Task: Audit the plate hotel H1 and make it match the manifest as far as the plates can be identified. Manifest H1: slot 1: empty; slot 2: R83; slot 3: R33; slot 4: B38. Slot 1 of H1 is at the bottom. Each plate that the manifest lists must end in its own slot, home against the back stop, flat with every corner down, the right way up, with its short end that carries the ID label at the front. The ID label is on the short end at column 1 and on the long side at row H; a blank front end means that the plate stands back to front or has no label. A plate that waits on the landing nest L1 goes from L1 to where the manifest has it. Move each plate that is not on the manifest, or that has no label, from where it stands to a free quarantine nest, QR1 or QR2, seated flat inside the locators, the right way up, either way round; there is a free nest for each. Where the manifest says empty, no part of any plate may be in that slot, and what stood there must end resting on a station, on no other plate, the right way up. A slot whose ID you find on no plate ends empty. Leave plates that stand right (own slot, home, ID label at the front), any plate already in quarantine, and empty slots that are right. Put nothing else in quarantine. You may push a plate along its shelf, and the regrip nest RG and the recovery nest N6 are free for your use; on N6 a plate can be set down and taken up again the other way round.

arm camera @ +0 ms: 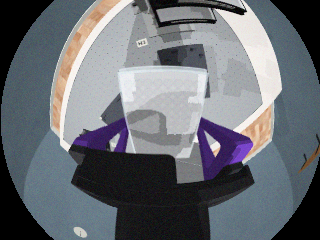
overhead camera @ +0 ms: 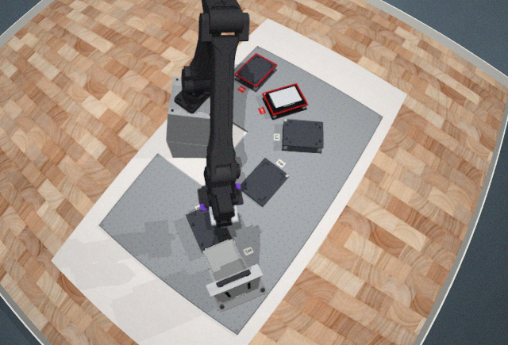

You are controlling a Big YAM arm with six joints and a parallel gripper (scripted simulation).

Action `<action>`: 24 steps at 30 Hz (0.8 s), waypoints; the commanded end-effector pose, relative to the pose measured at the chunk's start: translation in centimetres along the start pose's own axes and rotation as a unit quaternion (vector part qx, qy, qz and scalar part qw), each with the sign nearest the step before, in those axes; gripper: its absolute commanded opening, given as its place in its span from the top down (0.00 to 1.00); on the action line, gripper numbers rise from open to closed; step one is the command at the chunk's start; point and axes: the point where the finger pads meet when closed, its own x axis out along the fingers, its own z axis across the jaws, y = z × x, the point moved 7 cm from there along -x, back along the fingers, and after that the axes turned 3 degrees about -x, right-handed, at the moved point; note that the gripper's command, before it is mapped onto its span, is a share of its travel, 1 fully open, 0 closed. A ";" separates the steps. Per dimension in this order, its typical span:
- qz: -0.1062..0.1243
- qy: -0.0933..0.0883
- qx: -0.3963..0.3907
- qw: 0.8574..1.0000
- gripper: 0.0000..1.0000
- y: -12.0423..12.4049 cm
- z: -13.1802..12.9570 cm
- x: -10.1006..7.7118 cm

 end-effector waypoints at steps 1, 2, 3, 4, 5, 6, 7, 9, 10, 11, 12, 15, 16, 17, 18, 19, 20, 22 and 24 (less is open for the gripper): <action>-0.021 -0.001 0.034 0.999 0.14 -0.3 1.4 -1.0; -0.021 -0.001 0.042 0.999 0.14 -0.1 1.7 -1.0; -0.021 -0.001 0.051 0.998 0.14 0.0 2.0 -0.9; -0.021 -0.001 0.059 0.998 0.14 0.2 2.3 -0.9; -0.021 -0.002 0.067 0.998 0.14 0.3 2.6 -0.9; -0.021 -0.002 0.076 0.997 0.14 0.5 2.9 -0.9; -0.021 -0.002 0.084 0.996 0.14 0.6 3.2 -0.9; -0.021 -0.003 0.092 0.996 0.14 0.8 3.5 -0.9; -0.021 -0.003 0.092 0.996 0.14 0.8 3.5 -0.9; -0.019 -0.003 0.102 0.995 0.14 1.0 3.7 -0.9; -0.021 -0.003 0.109 0.994 0.14 1.0 4.1 -0.9; -0.019 -0.004 0.134 0.991 0.14 1.5 5.0 -0.9; -0.020 -0.005 0.142 0.990 0.14 1.7 5.3 -0.9; -0.020 -0.005 0.149 0.989 0.14 1.8 5.6 -0.9; -0.020 -0.005 0.149 0.989 0.14 1.9 5.9 -0.9; -0.019 -0.005 0.150 0.989 0.14 2.1 6.2 -0.9; -0.019 -0.005 0.150 0.989 0.14 2.2 6.5 -0.9; -0.019 -0.006 0.150 0.989 0.14 2.5 7.1 -0.9; -0.020 -0.006 0.166 0.986 0.14 2.9 7.7 -0.9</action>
